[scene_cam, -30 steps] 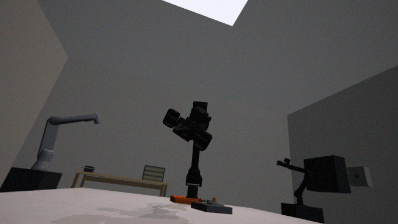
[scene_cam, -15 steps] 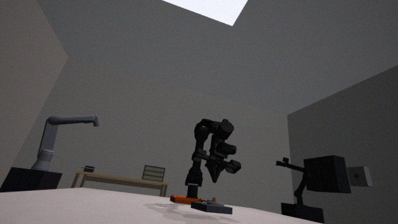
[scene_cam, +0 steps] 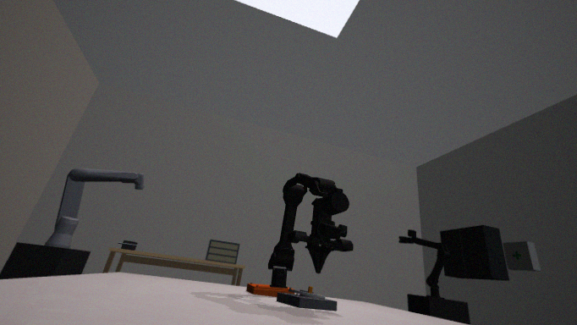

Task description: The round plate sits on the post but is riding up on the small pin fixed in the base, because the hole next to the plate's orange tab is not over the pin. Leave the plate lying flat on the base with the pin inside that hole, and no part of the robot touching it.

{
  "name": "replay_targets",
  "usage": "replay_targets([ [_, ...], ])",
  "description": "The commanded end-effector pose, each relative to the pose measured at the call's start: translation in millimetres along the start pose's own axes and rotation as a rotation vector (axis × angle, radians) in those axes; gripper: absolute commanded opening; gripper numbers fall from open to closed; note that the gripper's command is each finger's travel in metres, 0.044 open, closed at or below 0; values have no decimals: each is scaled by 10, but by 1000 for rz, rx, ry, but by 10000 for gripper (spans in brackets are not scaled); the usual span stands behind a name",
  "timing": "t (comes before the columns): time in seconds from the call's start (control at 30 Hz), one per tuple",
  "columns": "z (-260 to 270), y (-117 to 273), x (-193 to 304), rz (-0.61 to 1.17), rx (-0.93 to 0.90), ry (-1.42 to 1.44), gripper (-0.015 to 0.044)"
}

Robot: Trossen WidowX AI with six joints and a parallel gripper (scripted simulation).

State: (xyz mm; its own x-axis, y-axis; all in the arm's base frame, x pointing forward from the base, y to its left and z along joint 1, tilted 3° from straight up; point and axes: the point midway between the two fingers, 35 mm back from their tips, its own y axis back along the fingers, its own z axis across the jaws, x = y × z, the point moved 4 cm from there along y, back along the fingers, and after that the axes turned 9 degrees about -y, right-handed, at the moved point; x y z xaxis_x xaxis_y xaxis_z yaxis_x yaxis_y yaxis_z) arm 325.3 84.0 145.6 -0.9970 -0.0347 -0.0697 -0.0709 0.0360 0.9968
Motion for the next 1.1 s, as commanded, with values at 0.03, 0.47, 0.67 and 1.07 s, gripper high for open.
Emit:
replay_targets([
  [0.03,10,-213,18,12,-3,-4,0],
  [0.47,-40,-430,18,12,-2,-4,0],
  [0.67,-138,-436,4,12,-1,-4,0],
  [1.07,-271,-446,31,12,0,-4,0],
])
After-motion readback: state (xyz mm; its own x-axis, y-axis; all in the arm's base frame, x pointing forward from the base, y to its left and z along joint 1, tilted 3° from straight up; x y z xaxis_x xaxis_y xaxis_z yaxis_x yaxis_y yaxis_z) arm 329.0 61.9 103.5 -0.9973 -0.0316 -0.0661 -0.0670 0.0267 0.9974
